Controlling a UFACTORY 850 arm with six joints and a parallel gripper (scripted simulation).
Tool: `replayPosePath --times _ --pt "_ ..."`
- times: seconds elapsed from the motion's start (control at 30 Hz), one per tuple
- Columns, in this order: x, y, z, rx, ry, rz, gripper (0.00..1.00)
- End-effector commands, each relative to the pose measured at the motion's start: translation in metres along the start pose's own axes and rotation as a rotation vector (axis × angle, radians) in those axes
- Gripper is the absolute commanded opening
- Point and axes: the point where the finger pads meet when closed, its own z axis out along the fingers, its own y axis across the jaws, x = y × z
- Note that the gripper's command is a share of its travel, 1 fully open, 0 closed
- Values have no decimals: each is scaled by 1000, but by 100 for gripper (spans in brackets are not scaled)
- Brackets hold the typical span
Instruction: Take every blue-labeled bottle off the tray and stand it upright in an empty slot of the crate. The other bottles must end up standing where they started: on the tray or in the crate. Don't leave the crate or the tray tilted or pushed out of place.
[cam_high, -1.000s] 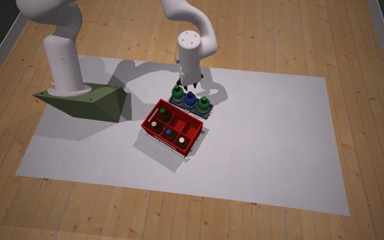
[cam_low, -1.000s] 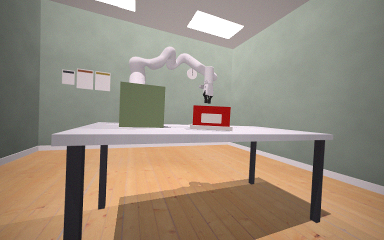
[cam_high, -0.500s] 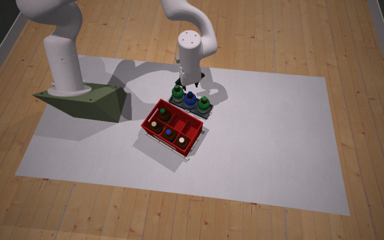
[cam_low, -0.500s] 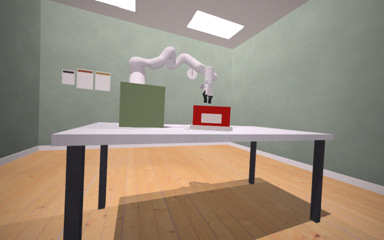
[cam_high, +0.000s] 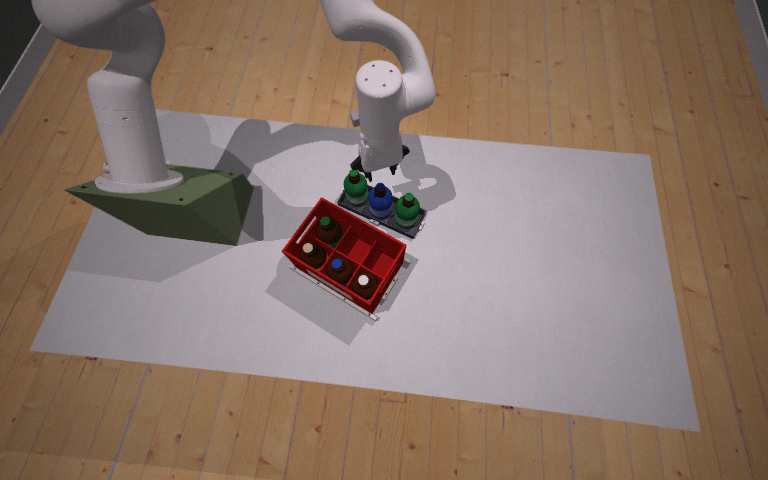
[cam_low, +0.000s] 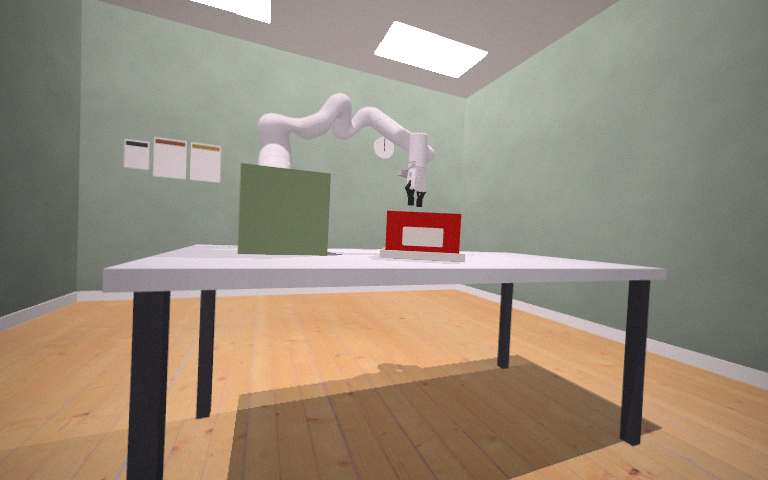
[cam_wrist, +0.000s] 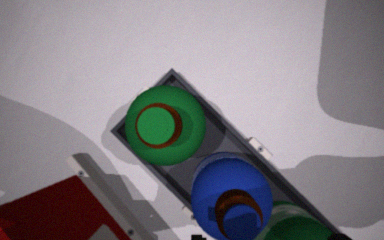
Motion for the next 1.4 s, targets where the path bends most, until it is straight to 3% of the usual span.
replayPosePath --times 0.0,0.5,1.37 --pt "0 1 -1 -2 -1 -1 66" --pt "0 1 5 -2 -1 -1 66" --pt "-1 1 36 -2 -1 -1 66"
